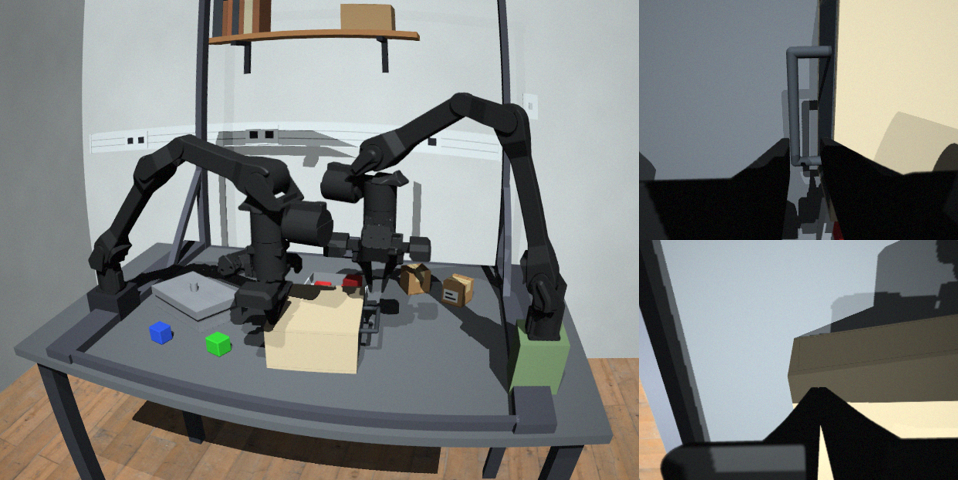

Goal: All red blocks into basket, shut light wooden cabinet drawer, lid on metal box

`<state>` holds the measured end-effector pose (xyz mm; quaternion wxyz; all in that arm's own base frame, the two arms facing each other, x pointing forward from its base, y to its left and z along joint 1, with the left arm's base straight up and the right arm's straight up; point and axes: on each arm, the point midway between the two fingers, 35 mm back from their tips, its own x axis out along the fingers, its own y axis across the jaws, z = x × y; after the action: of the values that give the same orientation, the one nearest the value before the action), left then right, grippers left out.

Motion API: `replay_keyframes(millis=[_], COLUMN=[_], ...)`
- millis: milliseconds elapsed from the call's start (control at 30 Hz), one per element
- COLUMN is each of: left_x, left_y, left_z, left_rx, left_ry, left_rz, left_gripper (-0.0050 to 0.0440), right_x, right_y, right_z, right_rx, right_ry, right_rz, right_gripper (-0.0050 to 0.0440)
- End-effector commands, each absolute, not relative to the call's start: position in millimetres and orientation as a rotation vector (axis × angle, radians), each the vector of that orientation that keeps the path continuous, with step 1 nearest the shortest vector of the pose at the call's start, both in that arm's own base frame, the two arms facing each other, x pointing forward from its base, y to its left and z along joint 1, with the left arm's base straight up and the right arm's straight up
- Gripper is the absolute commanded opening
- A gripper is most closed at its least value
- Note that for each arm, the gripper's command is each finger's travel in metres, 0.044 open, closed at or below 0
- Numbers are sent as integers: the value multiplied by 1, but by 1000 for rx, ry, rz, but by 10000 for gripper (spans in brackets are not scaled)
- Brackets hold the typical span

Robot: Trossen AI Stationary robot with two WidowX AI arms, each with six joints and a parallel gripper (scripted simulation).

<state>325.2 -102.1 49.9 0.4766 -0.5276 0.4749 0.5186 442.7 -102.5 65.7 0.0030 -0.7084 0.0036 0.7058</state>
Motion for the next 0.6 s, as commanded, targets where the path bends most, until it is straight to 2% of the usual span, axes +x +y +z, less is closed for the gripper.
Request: replay_keyframes(millis=[0,233,567], left_x=[330,330,330], left_y=[-101,-101,-101], left_z=[58,58,58], left_rx=[-1311,-1311,-1311], left_ry=[1141,1141,1141], left_rz=[1245,1245,1245], left_gripper=[87,87,87], right_x=[450,450,448], right_y=[-106,-106,-106], right_z=[74,74,98], right_rx=[-2263,-2263,-2290], right_ry=[32,32,38], right_rz=[2175,2175,2152], right_gripper=[-50,-50,-50])
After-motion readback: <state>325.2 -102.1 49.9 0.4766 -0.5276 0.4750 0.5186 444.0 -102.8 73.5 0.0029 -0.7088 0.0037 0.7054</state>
